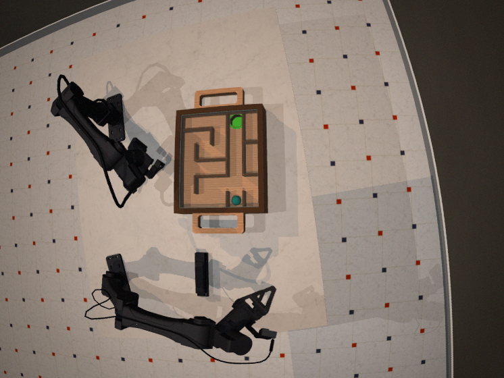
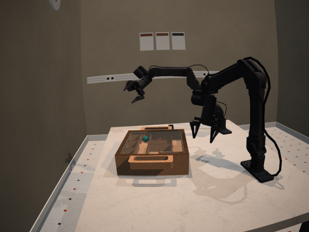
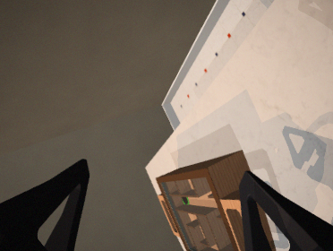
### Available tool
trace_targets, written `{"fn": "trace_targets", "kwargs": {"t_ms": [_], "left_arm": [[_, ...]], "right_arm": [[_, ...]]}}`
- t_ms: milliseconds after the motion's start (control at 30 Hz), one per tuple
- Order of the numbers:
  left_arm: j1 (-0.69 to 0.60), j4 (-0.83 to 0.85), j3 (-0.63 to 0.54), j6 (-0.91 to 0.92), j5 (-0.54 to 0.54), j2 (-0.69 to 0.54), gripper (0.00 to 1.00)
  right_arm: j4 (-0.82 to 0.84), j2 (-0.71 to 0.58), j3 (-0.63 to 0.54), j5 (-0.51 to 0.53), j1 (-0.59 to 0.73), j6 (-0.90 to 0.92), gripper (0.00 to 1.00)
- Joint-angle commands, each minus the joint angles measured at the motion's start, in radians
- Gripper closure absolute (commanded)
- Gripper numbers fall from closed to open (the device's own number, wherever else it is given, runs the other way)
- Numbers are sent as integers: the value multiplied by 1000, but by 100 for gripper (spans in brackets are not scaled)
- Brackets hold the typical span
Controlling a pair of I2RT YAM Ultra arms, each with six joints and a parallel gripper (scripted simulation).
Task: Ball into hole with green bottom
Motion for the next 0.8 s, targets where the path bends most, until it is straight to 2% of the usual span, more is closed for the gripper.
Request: {"fn": "trace_targets", "kwargs": {"t_ms": [0,567,600,767], "left_arm": [[0,-3,8,-1,5,-8,0],[0,-3,8,-1,5,-8,0],[0,-3,8,-1,5,-8,61],[0,-3,8,-1,5,-8,61]], "right_arm": [[1,-13,10,-4,0,-9,0],[2,-14,10,-4,0,-9,0],[2,-14,10,-4,0,-9,0],[2,-14,10,-4,0,-9,0]]}}
